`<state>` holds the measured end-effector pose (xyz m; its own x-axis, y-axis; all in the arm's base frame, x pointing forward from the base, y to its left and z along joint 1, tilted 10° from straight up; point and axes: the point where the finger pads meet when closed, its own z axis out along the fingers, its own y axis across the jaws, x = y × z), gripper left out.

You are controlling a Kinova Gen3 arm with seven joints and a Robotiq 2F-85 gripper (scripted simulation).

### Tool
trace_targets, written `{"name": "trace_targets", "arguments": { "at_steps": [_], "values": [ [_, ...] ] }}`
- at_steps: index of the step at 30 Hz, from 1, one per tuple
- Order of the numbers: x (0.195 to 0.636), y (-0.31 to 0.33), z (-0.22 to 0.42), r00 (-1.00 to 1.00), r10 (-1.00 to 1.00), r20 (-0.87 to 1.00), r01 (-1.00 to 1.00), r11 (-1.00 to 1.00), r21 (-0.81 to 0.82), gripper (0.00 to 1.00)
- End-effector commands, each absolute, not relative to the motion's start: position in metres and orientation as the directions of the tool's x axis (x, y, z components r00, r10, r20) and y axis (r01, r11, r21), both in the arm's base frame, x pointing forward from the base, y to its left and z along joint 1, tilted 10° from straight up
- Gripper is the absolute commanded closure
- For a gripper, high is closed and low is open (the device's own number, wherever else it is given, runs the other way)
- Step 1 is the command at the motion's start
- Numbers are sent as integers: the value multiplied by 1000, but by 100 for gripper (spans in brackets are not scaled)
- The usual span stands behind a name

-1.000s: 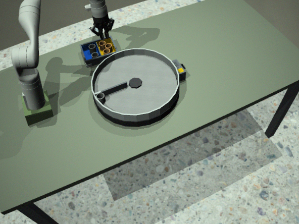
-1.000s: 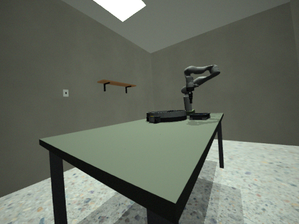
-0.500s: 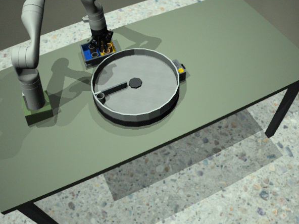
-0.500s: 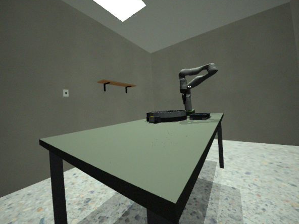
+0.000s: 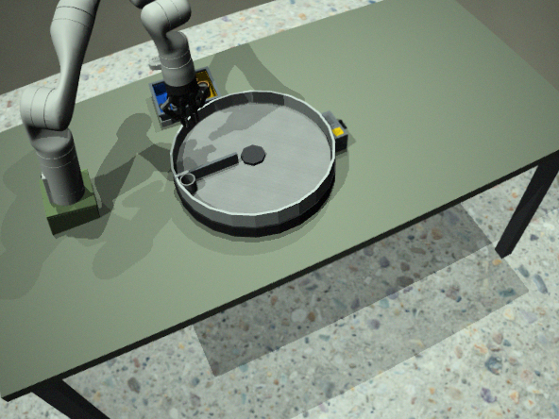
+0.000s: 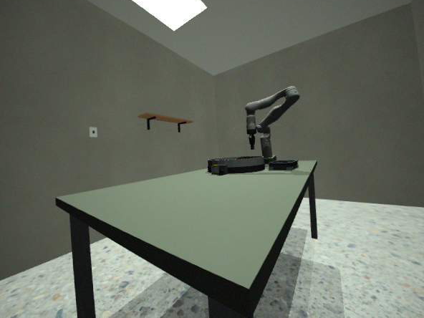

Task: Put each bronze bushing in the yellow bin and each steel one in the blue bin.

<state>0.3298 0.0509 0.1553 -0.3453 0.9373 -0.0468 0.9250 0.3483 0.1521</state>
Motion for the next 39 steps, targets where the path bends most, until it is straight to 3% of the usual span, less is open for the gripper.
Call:
{"name": "trace_targets", "arguments": {
  "at_steps": [1,16,39],
  "values": [
    [331,38,157,-302,953,-26,939,302,164,82],
    [305,-74,144,-303,953,-26,939,303,164,82],
    [309,-73,120,-304,952,-26,938,304,164,82]
  ]
}}
